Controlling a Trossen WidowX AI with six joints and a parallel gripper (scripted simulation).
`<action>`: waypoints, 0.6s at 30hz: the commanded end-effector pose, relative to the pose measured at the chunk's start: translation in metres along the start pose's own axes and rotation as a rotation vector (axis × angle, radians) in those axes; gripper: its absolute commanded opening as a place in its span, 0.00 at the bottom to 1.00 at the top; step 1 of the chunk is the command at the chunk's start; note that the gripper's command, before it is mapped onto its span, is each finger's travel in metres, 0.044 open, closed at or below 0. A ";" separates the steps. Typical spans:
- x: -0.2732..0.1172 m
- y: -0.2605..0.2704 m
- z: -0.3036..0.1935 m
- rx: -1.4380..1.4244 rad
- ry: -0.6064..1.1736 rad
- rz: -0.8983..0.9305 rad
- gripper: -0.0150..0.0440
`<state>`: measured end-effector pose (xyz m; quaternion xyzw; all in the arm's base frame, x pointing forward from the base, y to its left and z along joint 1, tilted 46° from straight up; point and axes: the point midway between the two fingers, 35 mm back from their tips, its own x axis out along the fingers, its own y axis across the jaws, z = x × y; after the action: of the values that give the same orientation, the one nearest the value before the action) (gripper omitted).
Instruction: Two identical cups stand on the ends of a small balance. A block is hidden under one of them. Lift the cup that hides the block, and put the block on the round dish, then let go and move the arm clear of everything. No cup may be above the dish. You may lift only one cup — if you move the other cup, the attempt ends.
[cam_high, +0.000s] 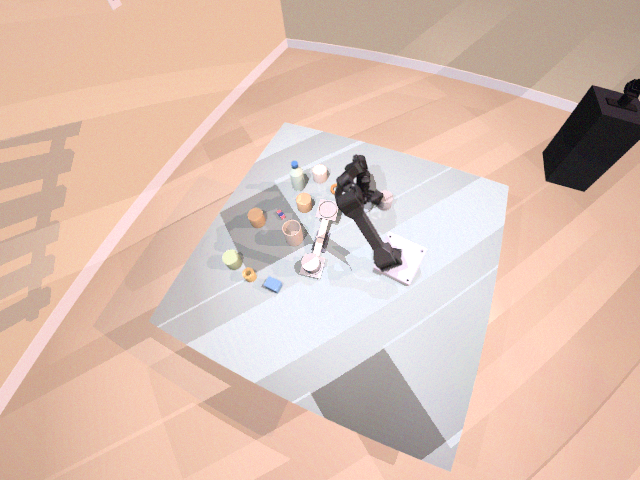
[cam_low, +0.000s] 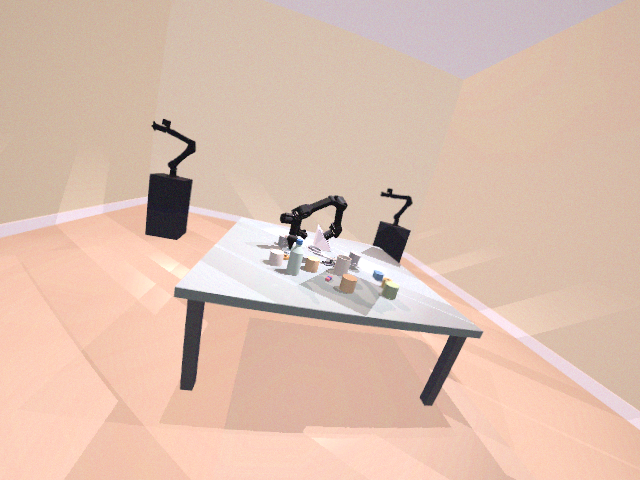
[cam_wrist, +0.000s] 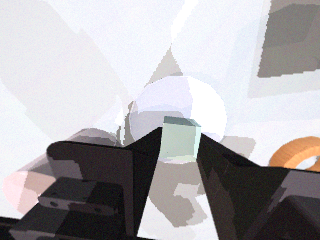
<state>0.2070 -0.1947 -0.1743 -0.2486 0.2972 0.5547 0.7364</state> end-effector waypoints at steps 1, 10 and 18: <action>0.000 0.000 0.000 -0.001 0.001 0.000 0.39; 0.000 0.000 0.000 -0.001 0.001 0.000 0.79; -0.022 -0.005 -0.003 0.027 0.023 -0.028 1.00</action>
<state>0.2068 -0.2008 -0.1700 -0.2457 0.3034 0.5461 0.7412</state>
